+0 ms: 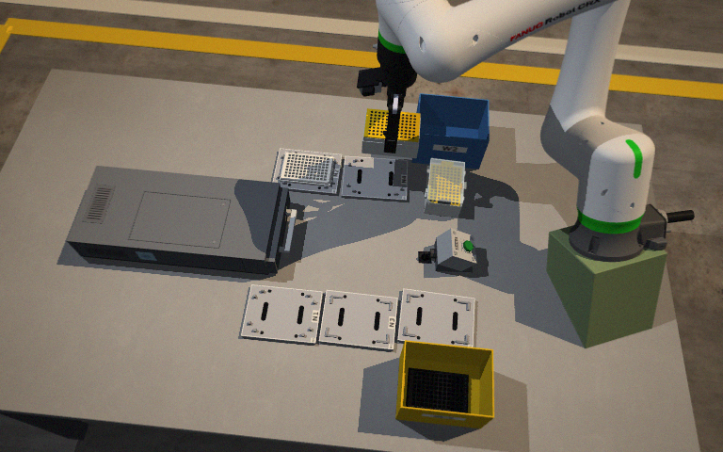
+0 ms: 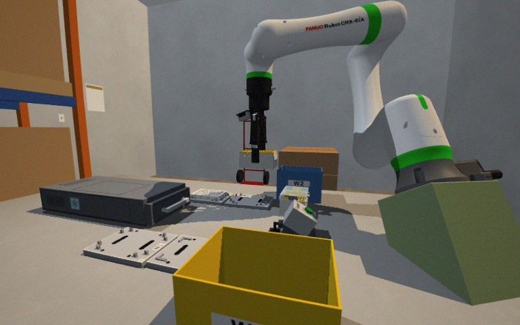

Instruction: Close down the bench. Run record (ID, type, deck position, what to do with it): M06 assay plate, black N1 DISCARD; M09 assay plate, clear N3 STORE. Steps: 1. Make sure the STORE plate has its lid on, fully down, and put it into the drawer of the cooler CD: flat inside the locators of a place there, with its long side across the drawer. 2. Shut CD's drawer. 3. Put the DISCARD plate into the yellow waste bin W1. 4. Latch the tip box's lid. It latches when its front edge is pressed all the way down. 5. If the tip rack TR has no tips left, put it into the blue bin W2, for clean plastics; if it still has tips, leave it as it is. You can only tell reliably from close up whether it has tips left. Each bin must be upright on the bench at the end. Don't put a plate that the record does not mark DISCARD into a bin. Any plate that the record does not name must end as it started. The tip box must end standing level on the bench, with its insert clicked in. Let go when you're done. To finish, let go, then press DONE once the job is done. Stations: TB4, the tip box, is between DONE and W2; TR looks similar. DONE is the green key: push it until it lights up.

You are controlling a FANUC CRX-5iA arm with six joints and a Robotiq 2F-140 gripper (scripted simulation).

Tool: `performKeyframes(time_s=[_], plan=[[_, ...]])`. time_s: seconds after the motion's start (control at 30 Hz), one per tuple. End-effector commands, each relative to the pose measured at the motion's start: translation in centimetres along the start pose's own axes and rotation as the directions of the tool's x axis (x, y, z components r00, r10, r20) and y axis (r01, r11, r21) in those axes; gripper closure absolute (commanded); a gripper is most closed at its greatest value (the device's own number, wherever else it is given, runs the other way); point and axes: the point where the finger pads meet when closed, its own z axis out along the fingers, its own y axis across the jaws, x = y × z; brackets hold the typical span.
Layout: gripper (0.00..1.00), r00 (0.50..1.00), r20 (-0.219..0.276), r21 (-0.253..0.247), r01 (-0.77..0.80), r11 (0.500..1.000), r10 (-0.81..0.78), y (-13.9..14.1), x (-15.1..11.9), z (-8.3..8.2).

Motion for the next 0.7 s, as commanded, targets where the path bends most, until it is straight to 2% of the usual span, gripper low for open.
performKeyframes(time_s=[0.0,0.67], plan=[[0.9,1.0,-0.002,0.0,0.0,1.0,0.0,0.3,-0.4,-0.1],[0.9,1.0,-0.002,0.0,0.0,1.0,0.0,3.0,-4.0,-0.1]])
